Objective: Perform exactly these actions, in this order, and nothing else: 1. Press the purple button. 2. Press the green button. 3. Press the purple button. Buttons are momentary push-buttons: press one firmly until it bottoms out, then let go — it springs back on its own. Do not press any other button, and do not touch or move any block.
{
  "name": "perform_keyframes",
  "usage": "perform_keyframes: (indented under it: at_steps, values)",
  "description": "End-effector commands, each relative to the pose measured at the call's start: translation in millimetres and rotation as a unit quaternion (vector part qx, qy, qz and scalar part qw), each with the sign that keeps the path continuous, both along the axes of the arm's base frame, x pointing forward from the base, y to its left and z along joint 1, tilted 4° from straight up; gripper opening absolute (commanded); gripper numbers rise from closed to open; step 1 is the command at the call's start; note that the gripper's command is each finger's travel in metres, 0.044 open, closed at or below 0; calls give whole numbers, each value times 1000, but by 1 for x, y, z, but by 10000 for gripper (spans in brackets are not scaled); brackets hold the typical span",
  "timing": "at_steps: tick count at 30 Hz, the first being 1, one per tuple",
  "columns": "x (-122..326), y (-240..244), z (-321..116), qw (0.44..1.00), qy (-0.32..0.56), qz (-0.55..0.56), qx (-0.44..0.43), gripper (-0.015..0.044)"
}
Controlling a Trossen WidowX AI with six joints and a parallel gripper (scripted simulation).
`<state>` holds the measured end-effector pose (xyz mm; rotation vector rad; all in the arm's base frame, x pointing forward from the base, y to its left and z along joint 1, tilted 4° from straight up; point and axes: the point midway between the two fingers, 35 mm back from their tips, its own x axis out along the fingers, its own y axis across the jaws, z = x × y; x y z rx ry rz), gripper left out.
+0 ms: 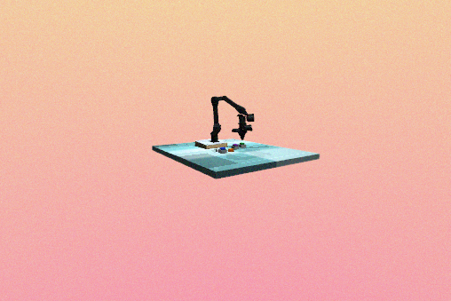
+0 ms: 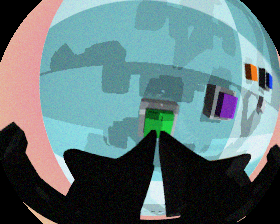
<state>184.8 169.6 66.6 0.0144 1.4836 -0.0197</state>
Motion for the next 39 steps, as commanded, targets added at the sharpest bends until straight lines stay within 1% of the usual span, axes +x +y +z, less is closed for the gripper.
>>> perform_keyframes:
  at_steps: [1, 16, 37, 39]
  values:
    - [-1, -3, -9, 1000, 4, 0, -6, 20]
    - [0, -3, -32, 1000, 4, 0, -6, 20]
    - [0, -3, -32, 1000, 4, 0, -6, 20]
    - [1, -1, -20, 1000, 2, -1, -3, 20]
